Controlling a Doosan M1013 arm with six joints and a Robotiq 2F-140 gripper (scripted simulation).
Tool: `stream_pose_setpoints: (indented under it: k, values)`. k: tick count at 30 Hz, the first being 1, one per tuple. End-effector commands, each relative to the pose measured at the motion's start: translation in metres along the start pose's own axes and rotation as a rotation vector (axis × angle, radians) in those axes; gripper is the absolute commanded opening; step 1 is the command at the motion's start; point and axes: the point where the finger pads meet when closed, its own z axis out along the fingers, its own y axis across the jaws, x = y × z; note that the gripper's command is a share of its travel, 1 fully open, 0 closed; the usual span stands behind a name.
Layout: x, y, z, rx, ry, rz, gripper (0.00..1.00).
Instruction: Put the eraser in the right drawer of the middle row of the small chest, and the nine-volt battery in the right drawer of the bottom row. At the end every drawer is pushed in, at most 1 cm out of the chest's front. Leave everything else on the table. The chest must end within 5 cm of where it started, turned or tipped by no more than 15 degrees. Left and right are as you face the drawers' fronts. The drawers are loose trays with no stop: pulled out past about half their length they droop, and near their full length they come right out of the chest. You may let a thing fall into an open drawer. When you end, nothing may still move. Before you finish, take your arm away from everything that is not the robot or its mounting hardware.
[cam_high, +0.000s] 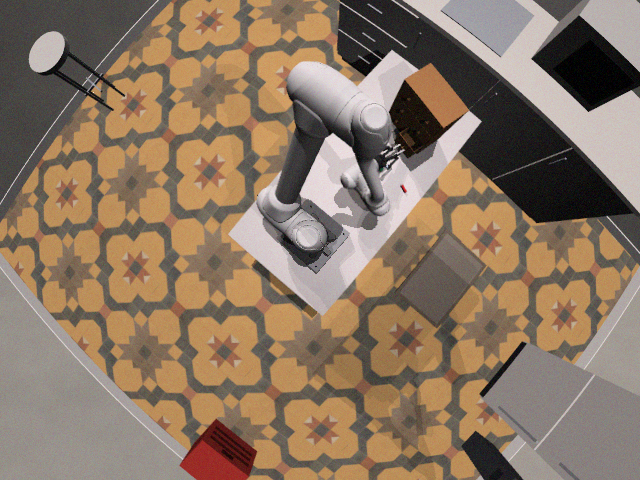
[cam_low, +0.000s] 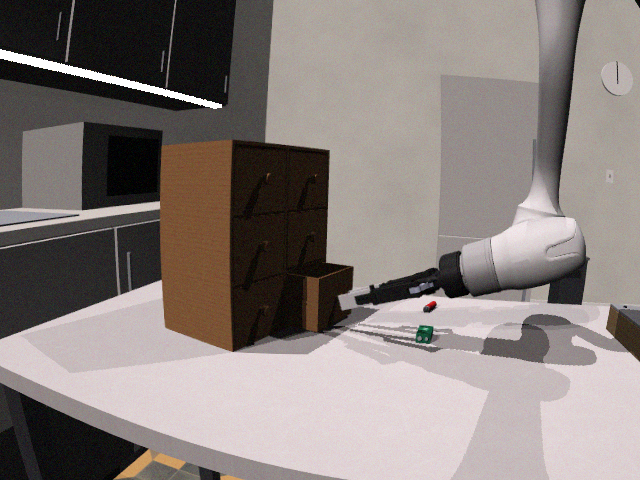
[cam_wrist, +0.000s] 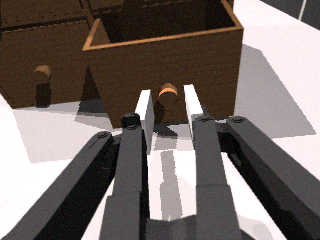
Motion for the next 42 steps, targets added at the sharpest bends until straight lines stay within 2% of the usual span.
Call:
stream_pose_setpoints:
  k: [1, 6, 15, 18, 23, 25, 31, 42]
  values:
    - [-0.006, 0.000, -0.017, 0.000, 0.000, 0.000, 0.20]
    - [-0.012, 0.000, -0.034, 0.000, 0.000, 0.000, 0.20]
    - [-0.009, 0.000, -0.040, 0.000, 0.000, 0.000, 0.20]
    - [0.002, 0.000, -0.052, 0.000, 0.000, 0.000, 0.20]
    - [0.033, 0.000, -0.085, 0.000, 0.000, 0.000, 0.20]
    - [0.033, 0.000, -0.085, 0.000, 0.000, 0.000, 0.20]
    - [0.060, 0.000, -0.113, 0.000, 0.000, 0.000, 0.20]
    - [0.063, 0.000, -0.116, 0.000, -0.001, 0.000, 0.20]
